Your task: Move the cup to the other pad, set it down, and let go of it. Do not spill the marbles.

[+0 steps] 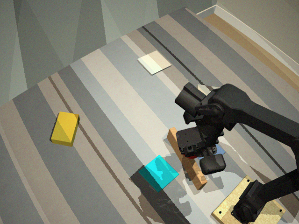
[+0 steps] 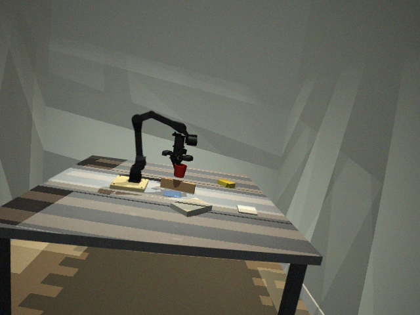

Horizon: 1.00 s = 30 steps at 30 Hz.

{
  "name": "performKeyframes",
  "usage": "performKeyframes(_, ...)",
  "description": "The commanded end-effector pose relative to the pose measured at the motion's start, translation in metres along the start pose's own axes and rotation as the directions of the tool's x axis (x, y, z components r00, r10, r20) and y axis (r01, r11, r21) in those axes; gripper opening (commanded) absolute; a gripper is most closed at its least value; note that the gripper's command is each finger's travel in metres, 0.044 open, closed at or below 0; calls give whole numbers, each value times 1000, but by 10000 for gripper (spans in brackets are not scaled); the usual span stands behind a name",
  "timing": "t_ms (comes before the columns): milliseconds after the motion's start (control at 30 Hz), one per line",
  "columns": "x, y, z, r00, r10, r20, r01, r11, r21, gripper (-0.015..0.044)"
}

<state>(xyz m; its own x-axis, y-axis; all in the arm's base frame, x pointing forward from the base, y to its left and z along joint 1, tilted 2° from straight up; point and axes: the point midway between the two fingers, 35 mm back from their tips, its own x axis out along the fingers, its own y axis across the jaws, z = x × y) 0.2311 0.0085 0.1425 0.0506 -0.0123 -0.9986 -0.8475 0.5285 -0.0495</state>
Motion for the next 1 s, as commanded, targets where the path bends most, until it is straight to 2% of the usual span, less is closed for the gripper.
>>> performKeyframes(0,0,1,6,1000,0,-3,0,1000,6,0)
performKeyframes(967,-2,16,61,1000,2,2,-2,1000,6,0)
